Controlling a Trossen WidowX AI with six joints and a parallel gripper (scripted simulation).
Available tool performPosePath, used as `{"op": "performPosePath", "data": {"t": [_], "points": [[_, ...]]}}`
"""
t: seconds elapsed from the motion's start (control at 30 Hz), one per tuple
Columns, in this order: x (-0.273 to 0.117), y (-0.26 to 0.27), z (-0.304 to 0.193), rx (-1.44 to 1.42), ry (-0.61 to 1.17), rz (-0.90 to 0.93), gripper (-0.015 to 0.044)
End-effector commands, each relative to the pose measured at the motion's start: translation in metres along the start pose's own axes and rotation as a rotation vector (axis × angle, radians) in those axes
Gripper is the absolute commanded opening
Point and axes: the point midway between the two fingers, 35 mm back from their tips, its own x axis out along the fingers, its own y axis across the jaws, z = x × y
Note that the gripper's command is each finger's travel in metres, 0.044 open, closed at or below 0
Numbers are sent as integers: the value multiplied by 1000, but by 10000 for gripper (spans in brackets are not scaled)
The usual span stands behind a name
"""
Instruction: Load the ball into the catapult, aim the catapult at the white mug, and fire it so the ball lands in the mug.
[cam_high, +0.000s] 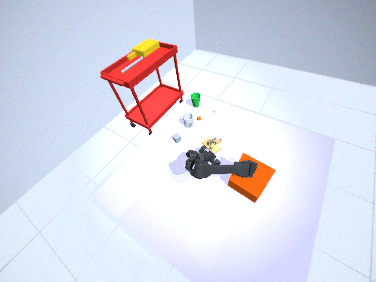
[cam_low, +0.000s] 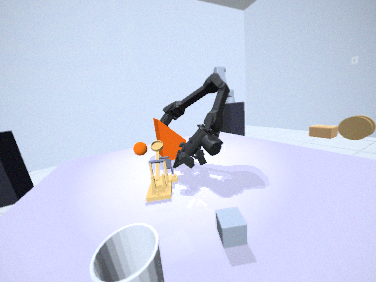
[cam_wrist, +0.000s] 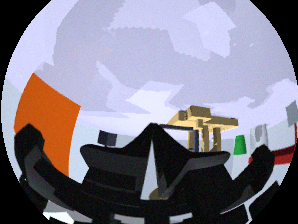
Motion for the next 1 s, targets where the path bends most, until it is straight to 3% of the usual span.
{"op": "performPosePath", "data": {"t": [0.0, 0.1, 0.2, 0.23, 0.77, 0.97], "points": [[-55, -11, -14, 2, -17, -37, 0], [-102, -5, -35, 1, -15, -39, 0], [-112, -2, -40, 0, -14, -39, 0], [-92, -8, -30, 13, -23, -43, 26], [-94, -69, -43, 325, -180, -123, 440], [-97, -97, -48, 481, -263, -140, 440]]}}
